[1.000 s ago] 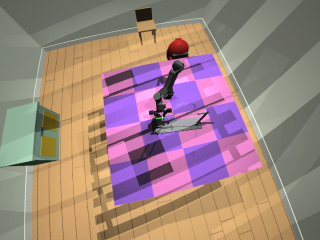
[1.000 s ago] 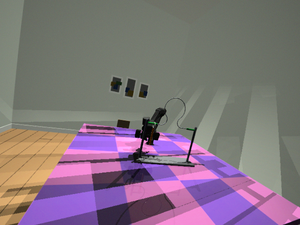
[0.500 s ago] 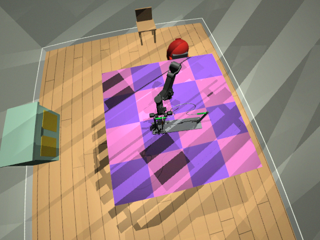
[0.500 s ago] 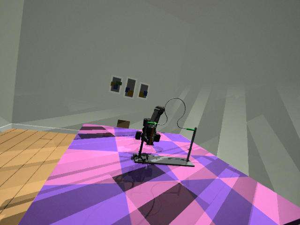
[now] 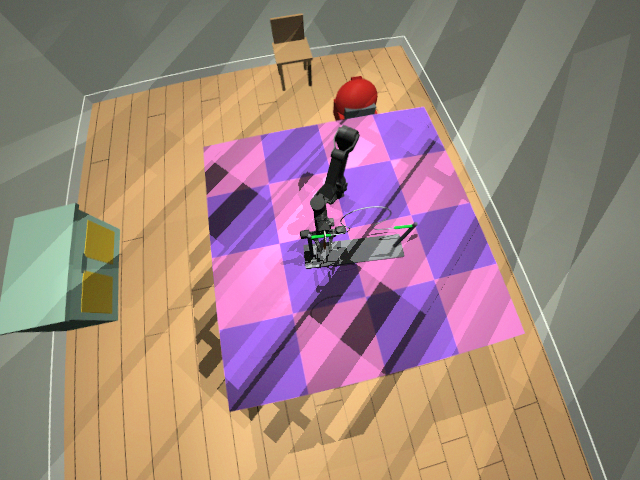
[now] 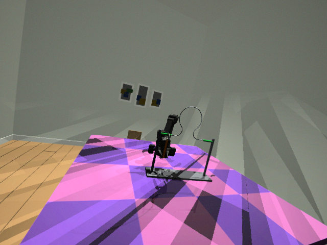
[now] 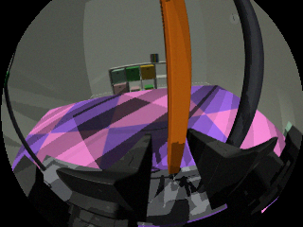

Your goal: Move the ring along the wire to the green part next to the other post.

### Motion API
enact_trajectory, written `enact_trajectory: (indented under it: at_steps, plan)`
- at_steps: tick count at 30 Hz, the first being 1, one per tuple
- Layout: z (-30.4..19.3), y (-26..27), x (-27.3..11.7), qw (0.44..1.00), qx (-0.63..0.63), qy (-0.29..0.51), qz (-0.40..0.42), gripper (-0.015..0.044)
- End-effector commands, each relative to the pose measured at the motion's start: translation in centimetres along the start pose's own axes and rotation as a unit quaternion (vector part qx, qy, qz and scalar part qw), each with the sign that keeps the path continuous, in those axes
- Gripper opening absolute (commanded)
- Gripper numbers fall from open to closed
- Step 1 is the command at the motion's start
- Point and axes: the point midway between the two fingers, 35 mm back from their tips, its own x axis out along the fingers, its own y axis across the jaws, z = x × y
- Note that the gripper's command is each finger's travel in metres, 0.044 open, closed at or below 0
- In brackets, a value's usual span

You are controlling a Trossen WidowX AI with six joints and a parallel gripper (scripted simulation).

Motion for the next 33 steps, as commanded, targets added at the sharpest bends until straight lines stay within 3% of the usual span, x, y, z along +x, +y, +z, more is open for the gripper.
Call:
enact_trajectory:
  at_steps: [1,14,19,21,27,33]
  plan:
    - [-0.08,-0.04,0.1,1.0,0.002,0.001,-0.001,0.016]
    - [-0.08,-0.04,0.1,1.0,0.002,0.001,-0.001,0.016]
    - [-0.09,0.01,0.08,1.0,0.001,0.001,0.0,0.0029]
    - [-0.09,0.01,0.08,1.0,0.001,0.001,0.0,0.0015]
    - [-0.09,0.01,0.08,1.0,0.001,0.001,0.0,-0.0142]
    - [-0.05,0.01,0.08,1.0,0.001,0.001,0.0,-0.015]
